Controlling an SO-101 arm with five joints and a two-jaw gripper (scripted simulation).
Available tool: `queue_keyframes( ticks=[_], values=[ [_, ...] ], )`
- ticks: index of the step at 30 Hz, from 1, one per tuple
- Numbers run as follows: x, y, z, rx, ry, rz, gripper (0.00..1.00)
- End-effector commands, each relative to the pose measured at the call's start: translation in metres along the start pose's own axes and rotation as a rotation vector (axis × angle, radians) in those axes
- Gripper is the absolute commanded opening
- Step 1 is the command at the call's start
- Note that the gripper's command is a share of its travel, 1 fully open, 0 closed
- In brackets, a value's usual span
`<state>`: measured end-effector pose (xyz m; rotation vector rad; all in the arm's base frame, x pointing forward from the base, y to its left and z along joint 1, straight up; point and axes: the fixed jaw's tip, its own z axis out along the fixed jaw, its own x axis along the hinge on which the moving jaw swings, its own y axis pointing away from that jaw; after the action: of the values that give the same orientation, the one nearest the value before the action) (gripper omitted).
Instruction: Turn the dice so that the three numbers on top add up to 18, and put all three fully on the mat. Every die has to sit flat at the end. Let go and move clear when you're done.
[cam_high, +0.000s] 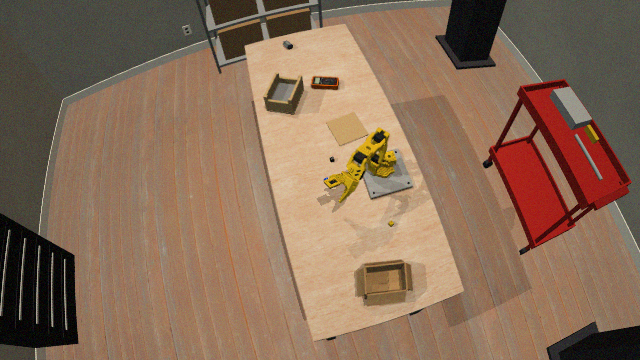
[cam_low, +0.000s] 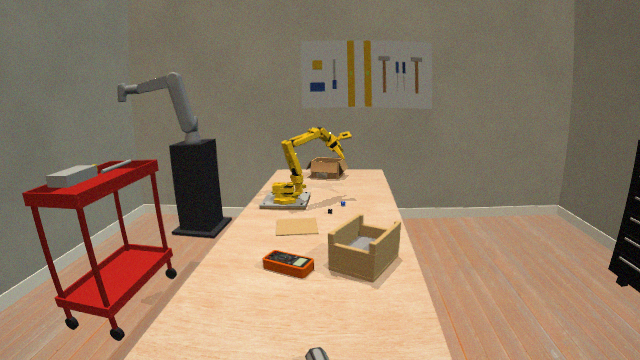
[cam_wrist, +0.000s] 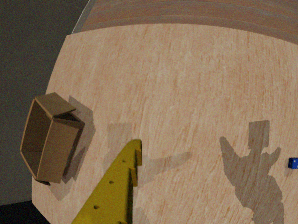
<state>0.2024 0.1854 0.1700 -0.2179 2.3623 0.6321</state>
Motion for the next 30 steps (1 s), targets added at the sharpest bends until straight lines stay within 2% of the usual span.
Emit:
queue_keyframes(
  ticks=[1, 5, 9, 11, 16, 21, 26, 28, 30],
  values=[
    [-0.004, -0.061, 0.005, 0.142, -0.068, 0.044, 0.64],
    [0.004, -0.117, 0.001, 0.291, -0.079, 0.099, 0.56],
    [0.021, -0.167, -0.009, 0.430, -0.077, 0.160, 0.49],
    [0.021, -0.167, -0.009, 0.430, -0.077, 0.160, 0.49],
    [0.051, -0.214, -0.025, 0.575, -0.062, 0.238, 0.41],
    [0.081, -0.244, -0.039, 0.684, -0.041, 0.311, 0.34],
    [0.106, -0.260, -0.049, 0.757, -0.022, 0.368, 0.30],
    [0.106, -0.260, -0.049, 0.757, -0.022, 0.368, 0.30],
    [0.114, -0.264, -0.052, 0.777, -0.016, 0.385, 0.28]
  ],
)
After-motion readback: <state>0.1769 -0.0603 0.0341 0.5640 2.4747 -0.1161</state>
